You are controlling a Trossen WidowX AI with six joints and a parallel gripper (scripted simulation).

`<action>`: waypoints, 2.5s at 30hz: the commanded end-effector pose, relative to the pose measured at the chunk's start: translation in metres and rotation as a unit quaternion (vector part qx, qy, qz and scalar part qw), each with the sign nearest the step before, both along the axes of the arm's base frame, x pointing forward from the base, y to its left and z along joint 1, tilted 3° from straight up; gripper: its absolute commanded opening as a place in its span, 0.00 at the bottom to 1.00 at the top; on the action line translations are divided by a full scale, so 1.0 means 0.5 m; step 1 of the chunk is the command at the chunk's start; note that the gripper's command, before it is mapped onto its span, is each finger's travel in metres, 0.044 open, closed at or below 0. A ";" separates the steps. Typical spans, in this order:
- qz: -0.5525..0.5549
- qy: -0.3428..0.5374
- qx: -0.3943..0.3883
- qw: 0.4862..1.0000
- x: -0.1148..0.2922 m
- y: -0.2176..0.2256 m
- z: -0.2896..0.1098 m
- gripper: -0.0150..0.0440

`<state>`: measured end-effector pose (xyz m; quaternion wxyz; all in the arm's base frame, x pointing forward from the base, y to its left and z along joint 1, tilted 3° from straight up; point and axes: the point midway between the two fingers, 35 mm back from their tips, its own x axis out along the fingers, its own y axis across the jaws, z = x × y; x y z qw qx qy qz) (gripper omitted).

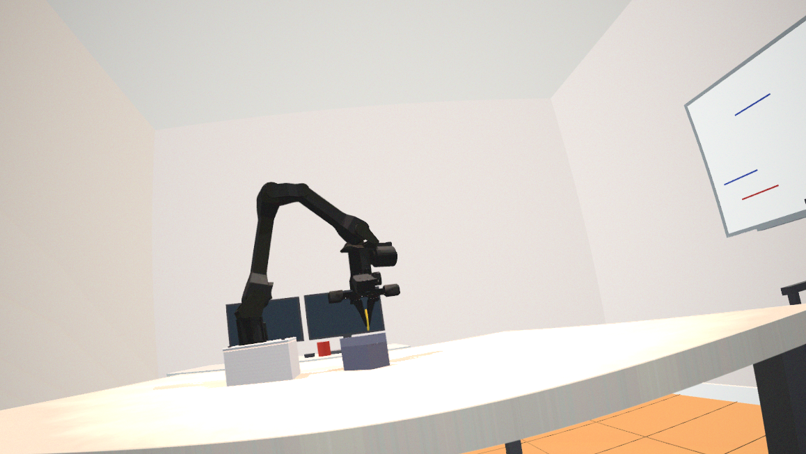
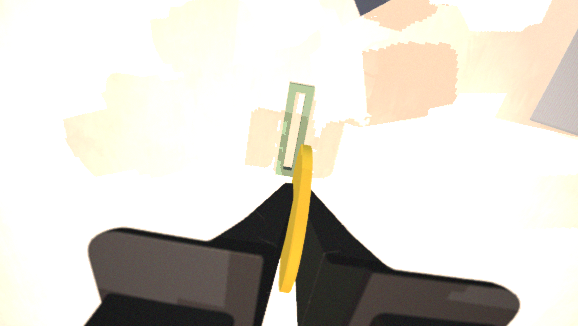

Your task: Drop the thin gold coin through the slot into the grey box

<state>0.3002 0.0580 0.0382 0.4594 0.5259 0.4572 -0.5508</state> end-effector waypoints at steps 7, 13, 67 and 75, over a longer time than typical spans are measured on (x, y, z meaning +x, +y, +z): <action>0.074 -0.004 0.003 0.997 0.006 -0.003 0.017 0.25; 0.172 -0.002 0.005 0.985 0.009 -0.008 0.018 0.25; 0.324 0.003 0.003 0.946 -0.042 -0.193 0.027 0.25; 0.323 0.004 0.003 0.946 -0.063 -0.229 0.028 0.25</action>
